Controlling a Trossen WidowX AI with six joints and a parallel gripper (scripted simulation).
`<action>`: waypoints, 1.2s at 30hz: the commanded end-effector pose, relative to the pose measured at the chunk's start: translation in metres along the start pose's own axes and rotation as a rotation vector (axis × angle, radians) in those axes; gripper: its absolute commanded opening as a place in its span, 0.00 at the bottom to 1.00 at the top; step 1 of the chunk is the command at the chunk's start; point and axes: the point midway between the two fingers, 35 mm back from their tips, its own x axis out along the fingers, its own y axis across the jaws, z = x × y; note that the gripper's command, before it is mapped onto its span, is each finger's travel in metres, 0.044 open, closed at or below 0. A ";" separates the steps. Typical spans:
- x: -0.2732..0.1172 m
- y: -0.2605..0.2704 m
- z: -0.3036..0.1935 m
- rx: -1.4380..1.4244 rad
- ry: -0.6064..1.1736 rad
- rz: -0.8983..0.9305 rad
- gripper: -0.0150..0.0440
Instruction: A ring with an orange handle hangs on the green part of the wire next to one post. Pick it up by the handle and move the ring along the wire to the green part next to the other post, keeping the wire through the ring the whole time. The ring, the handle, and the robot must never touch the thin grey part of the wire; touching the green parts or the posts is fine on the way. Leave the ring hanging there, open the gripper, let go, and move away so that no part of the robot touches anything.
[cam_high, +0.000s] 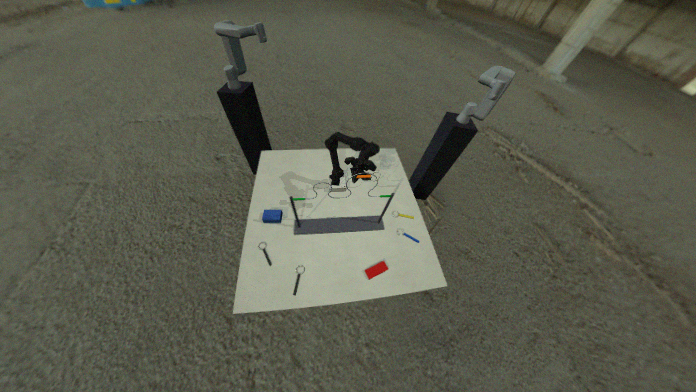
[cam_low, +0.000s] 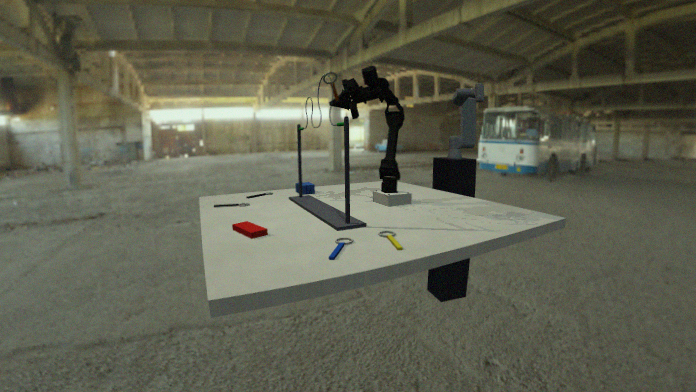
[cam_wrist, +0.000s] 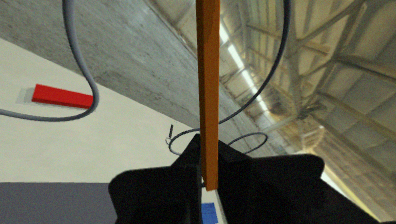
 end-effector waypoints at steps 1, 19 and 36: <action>0.000 -0.002 -0.001 -0.040 -0.002 -0.025 0.00; 0.001 -0.009 0.000 -0.229 -0.027 -0.129 0.00; 0.000 -0.015 0.002 -0.415 -0.050 -0.231 0.00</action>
